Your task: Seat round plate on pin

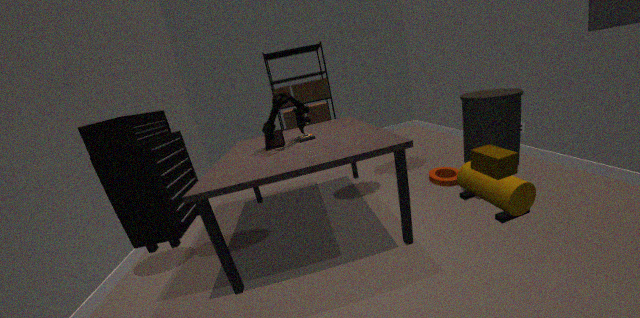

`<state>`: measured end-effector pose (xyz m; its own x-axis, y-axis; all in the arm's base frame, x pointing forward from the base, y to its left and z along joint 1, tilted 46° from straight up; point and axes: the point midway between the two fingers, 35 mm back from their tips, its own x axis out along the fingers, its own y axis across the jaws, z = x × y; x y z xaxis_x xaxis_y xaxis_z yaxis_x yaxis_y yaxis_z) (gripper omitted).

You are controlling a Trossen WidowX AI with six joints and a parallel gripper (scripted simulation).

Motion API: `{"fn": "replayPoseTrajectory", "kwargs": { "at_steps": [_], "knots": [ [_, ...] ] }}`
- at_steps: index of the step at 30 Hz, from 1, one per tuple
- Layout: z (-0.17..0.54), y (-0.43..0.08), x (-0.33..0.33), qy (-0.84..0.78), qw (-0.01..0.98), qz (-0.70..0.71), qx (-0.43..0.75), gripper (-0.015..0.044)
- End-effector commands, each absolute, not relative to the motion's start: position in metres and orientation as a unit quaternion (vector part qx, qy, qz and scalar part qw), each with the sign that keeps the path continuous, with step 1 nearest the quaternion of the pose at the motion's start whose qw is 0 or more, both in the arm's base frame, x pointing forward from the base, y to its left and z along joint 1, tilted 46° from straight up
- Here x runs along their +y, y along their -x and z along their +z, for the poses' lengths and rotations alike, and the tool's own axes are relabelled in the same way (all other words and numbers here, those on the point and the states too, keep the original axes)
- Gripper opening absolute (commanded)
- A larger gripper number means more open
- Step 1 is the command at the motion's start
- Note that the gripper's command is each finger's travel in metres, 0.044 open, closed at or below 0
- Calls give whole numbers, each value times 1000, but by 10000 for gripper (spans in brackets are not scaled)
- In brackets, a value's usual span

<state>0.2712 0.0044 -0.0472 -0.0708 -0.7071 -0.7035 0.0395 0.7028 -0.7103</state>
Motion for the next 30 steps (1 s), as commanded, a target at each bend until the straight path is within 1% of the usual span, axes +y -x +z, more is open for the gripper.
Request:
{"fn": "replayPoseTrajectory", "kwargs": {
  "at_steps": [1, 12, 30],
  "knots": [
    [-49, -274, 4, 251, 632, -296, 670, 0],
    [-16, -276, 38, 251, 633, -295, 671, 0],
    [-23, -275, 33, 257, 630, -293, 672, 0]
  ]
}}
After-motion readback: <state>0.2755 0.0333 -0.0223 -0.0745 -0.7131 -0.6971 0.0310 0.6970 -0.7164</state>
